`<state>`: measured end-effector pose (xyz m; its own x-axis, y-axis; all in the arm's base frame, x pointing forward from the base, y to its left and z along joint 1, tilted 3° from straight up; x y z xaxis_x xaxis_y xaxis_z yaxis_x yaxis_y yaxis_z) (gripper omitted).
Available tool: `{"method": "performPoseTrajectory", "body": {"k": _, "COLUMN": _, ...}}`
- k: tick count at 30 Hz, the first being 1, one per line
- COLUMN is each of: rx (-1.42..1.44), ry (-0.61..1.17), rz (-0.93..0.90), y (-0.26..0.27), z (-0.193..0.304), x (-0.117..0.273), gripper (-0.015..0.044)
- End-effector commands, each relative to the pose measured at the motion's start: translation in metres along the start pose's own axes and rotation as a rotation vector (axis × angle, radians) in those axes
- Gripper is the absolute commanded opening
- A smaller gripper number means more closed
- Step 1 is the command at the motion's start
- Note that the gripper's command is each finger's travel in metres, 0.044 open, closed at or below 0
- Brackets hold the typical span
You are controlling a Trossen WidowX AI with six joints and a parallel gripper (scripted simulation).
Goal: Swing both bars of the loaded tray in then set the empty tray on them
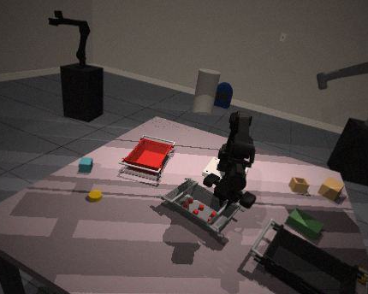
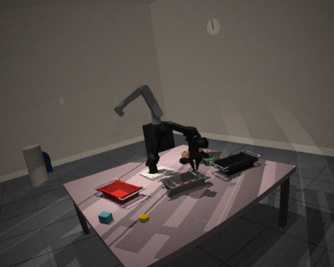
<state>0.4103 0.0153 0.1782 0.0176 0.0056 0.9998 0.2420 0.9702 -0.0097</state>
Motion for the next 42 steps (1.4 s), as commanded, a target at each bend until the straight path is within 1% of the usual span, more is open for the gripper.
{"method": "performPoseTrajectory", "body": {"k": 1, "rx": 0.000, "ry": 0.000, "rz": 0.000, "y": 0.000, "z": 0.000, "x": 0.001, "gripper": 0.0184}}
{"method": "performPoseTrajectory", "body": {"k": 6, "rx": 0.000, "ry": 0.000, "rz": 0.000, "y": 0.000, "z": -0.001, "x": 0.030, "gripper": 0.0315}}
{"method": "performPoseTrajectory", "body": {"k": 7, "rx": -0.017, "ry": 0.014, "rz": 0.004, "y": -0.004, "z": 0.000, "x": 0.009, "gripper": 0.0341}}
{"method": "performPoseTrajectory", "body": {"k": 8, "rx": -0.067, "ry": 0.013, "rz": 0.004, "y": -0.014, "z": -0.001, "x": 0.010, "gripper": 0.0368}}
{"method": "performPoseTrajectory", "body": {"k": 11, "rx": -0.350, "ry": 0.009, "rz": 0.005, "y": -0.070, "z": -0.001, "x": 0.012, "gripper": 0.0440}}
{"method": "performPoseTrajectory", "body": {"k": 15, "rx": -0.651, "ry": 0.005, "rz": 0.006, "y": -0.128, "z": 0.006, "x": 0.014, "gripper": 0.0440}}
{"method": "performPoseTrajectory", "body": {"k": 20, "rx": -1.084, "ry": -0.001, "rz": 0.008, "y": -0.205, "z": 0.032, "x": 0.015, "gripper": 0.0440}}
{"method": "performPoseTrajectory", "body": {"k": 24, "rx": -1.426, "ry": -0.006, "rz": 0.011, "y": -0.259, "z": 0.063, "x": 0.015, "gripper": 0.0440}}
{"method": "performPoseTrajectory", "body": {"k": 29, "rx": -1.869, "ry": -0.013, "rz": 0.015, "y": -0.316, "z": 0.115, "x": 0.015, "gripper": 0.0440}}
{"method": "performPoseTrajectory", "body": {"k": 33, "rx": -2.238, "ry": -0.019, "rz": 0.020, "y": -0.353, "z": 0.165, "x": 0.014, "gripper": 0.0440}}
{"method": "performPoseTrajectory", "body": {"k": 37, "rx": -2.603, "ry": -0.026, "rz": 0.027, "y": -0.378, "z": 0.219, "x": 0.011, "gripper": 0.0440}}
{"method": "performPoseTrajectory", "body": {"k": 39, "rx": -2.694, "ry": -0.029, "rz": 0.029, "y": -0.383, "z": 0.232, "x": 0.011, "gripper": 0.0440}}
{"method": "performPoseTrajectory", "body": {"k": 42, "rx": -2.705, "ry": -0.029, "rz": 0.029, "y": -0.383, "z": 0.234, "x": 0.011, "gripper": 0.0440}}
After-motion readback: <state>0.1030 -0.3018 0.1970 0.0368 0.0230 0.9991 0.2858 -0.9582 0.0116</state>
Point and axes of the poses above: the point midway between the two fingers, 35 mm back from their tips, its own x axis back along the fingers, its own y axis across the jaws, z = x × y, the point moved 8 cm from there along x, back along the fingers, and after that the axes turned 10 degrees about x, right-handed, at the moved point
